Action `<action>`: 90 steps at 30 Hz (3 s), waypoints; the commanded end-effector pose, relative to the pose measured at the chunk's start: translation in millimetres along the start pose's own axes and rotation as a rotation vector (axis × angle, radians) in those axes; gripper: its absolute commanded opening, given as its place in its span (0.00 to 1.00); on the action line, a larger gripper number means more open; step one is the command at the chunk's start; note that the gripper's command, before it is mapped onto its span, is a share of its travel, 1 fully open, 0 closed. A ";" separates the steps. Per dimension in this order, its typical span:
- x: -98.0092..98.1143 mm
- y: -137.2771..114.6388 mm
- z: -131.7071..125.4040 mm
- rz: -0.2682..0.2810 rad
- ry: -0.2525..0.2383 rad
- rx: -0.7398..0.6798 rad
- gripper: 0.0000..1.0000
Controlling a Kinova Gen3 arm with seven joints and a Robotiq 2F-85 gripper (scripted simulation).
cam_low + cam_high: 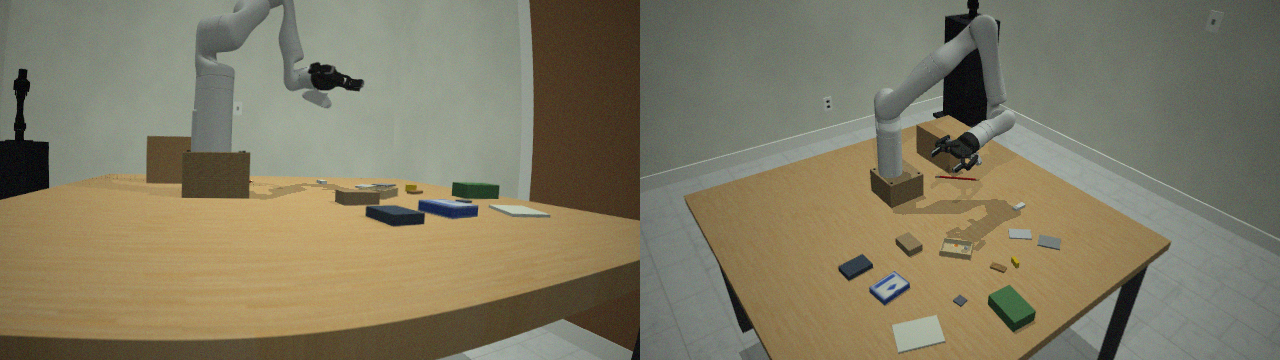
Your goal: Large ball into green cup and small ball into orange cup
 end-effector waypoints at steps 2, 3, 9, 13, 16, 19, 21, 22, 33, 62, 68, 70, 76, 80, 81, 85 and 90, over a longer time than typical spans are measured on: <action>-15.9 -9.7 -3.4 0.054 -0.054 -0.010 1.00; -20.8 -18.8 -6.1 0.092 -0.079 -0.014 1.00; -41.8 -83.4 -21.5 0.372 -0.252 -0.080 1.00; -44.1 -117.2 -24.0 0.530 -0.345 -0.146 1.00; -43.6 -127.9 -23.4 0.584 -0.376 -0.173 1.00; -42.7 -138.0 -21.8 0.637 -0.406 -0.204 1.00; -41.4 -147.6 -19.4 0.690 -0.435 -0.237 1.00; -39.9 -156.3 -16.0 0.741 -0.464 -0.272 1.00; -38.3 -164.3 -11.7 0.791 -0.491 -0.310 1.00; -35.4 -177.6 -0.6 0.886 -0.541 -0.391 1.00; -34.2 -182.9 6.0 0.930 -0.565 -0.433 1.00; -34.2 -182.9 6.0 0.930 -0.565 -0.433 1.00; -33.5 -187.3 13.2 0.971 -0.586 -0.477 1.00; -33.5 -187.3 13.2 0.971 -0.586 -0.477 1.00; -33.2 -190.7 20.9 1.010 -0.606 -0.521 1.00; -33.2 -190.7 20.9 1.010 -0.606 -0.521 1.00; -33.3 -193.3 28.8 1.047 -0.625 -0.566 1.00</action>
Point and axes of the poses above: the point where the finger pads meet when closed, its own x axis back along the fingers, its own z axis across the jaws, y = z × x, the point moved 1 cm from there along x, back along the fingers, and after that the axes turned 8 degrees about -x, right-handed, at the moved point
